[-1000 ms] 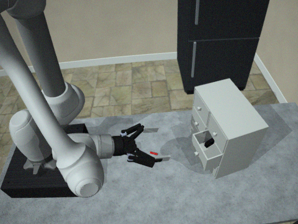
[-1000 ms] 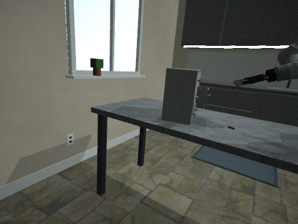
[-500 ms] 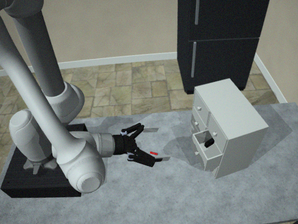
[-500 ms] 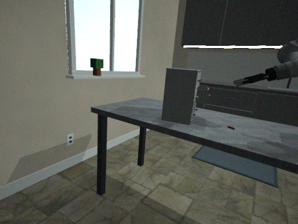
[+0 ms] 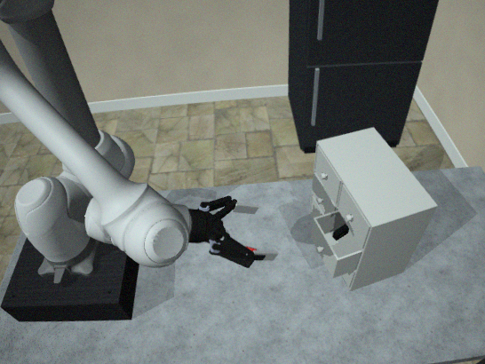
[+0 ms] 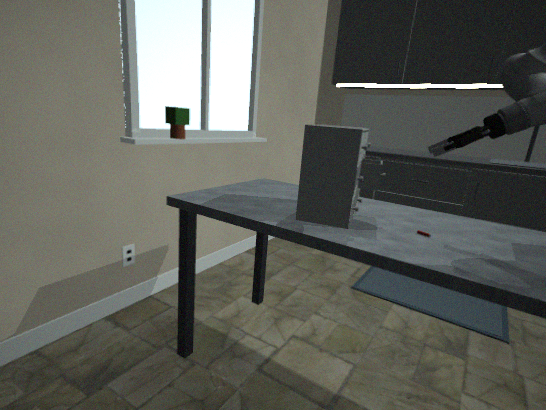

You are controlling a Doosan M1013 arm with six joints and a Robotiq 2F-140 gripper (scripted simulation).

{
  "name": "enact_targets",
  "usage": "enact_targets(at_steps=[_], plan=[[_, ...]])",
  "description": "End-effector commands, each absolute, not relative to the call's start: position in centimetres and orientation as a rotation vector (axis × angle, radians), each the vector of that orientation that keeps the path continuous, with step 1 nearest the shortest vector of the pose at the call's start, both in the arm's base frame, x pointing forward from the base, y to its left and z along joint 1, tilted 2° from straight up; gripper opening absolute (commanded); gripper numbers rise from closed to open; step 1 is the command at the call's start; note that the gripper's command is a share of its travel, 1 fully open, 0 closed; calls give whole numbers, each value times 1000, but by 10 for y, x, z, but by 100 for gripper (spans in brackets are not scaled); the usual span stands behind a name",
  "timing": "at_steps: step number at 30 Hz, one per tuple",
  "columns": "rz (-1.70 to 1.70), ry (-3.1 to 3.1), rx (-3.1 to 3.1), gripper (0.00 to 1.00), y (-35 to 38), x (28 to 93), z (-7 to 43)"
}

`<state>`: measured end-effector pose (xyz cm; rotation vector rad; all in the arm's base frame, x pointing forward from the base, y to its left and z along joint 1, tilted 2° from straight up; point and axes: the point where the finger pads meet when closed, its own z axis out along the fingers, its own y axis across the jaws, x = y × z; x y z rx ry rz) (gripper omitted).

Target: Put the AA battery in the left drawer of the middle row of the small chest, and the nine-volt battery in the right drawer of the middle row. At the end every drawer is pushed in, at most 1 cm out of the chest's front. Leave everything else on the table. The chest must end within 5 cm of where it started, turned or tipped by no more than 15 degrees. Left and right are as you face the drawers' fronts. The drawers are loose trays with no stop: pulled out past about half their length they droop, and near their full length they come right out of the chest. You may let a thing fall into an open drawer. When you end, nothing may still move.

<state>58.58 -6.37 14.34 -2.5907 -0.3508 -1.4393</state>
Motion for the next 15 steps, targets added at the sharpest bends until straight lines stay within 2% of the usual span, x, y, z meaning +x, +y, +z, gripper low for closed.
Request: enact_targets(at_steps=[1,15], plan=[[-1346,-361,-2638,100,-63,586,145],[-1082,-386,-2780,100,-63,586,152]])
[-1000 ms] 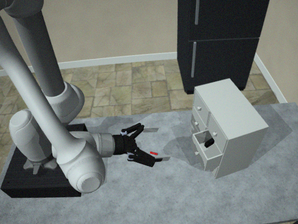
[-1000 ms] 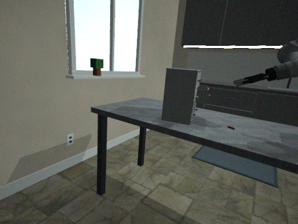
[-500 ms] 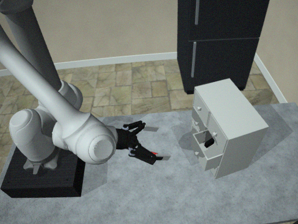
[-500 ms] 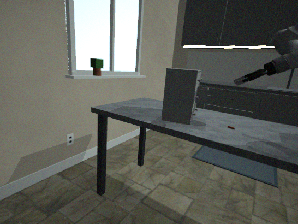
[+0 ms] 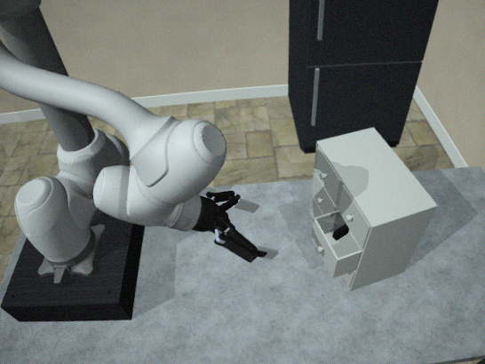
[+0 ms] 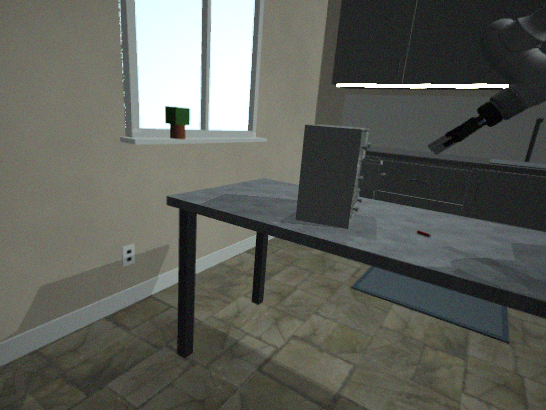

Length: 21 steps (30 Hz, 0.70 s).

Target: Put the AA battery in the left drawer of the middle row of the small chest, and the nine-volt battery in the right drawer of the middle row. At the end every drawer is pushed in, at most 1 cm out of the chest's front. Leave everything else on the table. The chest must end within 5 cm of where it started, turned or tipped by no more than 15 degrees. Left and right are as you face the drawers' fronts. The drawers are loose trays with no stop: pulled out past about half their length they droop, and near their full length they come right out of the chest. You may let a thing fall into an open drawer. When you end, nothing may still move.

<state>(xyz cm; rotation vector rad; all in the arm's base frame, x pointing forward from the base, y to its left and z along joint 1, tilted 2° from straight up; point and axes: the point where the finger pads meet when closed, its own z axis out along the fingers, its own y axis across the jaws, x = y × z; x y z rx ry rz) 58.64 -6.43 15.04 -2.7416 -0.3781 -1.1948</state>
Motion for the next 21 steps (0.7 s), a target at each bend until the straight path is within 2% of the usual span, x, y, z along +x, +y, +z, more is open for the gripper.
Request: enact_targets(at_steps=[1,10,21], plan=[[-1058,-388,-2791,100,-62,586,152],[-886,-401,-2867,100,-63,586,156],[-511,-425,-2989,100,-63,586,165]])
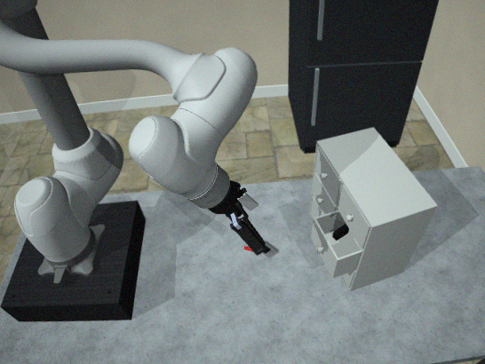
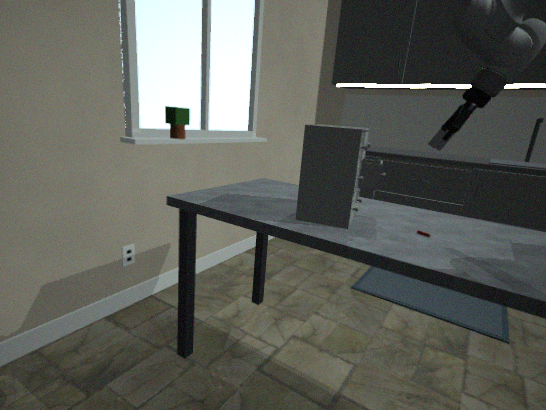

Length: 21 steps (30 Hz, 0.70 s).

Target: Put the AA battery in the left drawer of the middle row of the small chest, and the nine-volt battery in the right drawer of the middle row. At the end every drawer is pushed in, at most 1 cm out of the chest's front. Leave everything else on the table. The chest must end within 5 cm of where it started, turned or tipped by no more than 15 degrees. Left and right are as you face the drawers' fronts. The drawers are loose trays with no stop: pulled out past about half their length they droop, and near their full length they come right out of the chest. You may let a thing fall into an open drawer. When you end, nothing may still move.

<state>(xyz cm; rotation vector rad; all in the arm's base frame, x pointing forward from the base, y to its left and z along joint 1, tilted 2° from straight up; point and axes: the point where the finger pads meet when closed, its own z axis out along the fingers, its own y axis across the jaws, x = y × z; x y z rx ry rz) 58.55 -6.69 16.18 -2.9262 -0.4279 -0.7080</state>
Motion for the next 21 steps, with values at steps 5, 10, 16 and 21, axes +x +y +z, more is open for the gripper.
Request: enact_targets(at_steps=[5,10,16,21], plan=[[-374,-432,-3022,100,-63,587,168],[-171,-440,-3059,100,-63,587,172],[-23,-445,-3077,100,-63,587,175],[16,-446,-3080,100,-63,587,176]])
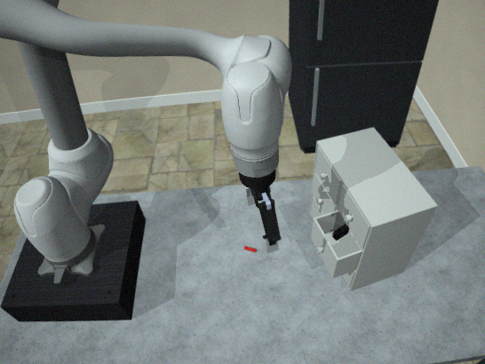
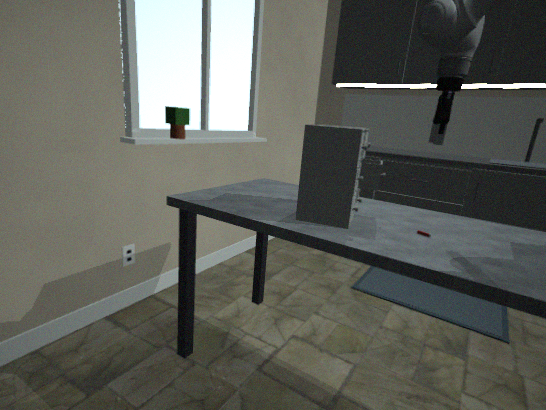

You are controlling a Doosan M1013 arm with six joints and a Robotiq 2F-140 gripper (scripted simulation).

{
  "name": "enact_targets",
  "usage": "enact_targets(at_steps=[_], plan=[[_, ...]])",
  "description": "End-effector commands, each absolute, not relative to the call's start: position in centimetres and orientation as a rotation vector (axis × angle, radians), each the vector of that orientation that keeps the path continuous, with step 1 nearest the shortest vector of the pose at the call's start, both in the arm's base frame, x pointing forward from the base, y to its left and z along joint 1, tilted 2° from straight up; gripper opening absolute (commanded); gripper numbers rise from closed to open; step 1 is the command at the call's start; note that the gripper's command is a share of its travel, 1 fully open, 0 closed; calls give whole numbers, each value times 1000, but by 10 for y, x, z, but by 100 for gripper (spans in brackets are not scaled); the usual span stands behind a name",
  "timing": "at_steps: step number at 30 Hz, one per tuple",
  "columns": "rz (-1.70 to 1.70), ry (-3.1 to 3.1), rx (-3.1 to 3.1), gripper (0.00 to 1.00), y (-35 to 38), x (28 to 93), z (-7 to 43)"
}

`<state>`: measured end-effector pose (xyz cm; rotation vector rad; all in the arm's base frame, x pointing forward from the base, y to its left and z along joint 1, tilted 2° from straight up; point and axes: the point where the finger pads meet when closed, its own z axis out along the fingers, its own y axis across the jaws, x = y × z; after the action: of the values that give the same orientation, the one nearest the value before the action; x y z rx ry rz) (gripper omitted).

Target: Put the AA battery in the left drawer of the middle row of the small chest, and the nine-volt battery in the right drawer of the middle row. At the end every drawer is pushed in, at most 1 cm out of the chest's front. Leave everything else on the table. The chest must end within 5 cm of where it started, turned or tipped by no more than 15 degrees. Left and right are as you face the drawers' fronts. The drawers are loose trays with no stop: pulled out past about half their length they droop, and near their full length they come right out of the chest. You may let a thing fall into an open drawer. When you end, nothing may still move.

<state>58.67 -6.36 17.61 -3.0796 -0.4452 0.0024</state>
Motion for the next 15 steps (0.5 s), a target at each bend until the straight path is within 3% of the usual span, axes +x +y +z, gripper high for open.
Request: enact_targets(at_steps=[1,15], plan=[[24,-446,-3081,100,-63,587,176],[43,-446,-3083,100,-63,587,177]])
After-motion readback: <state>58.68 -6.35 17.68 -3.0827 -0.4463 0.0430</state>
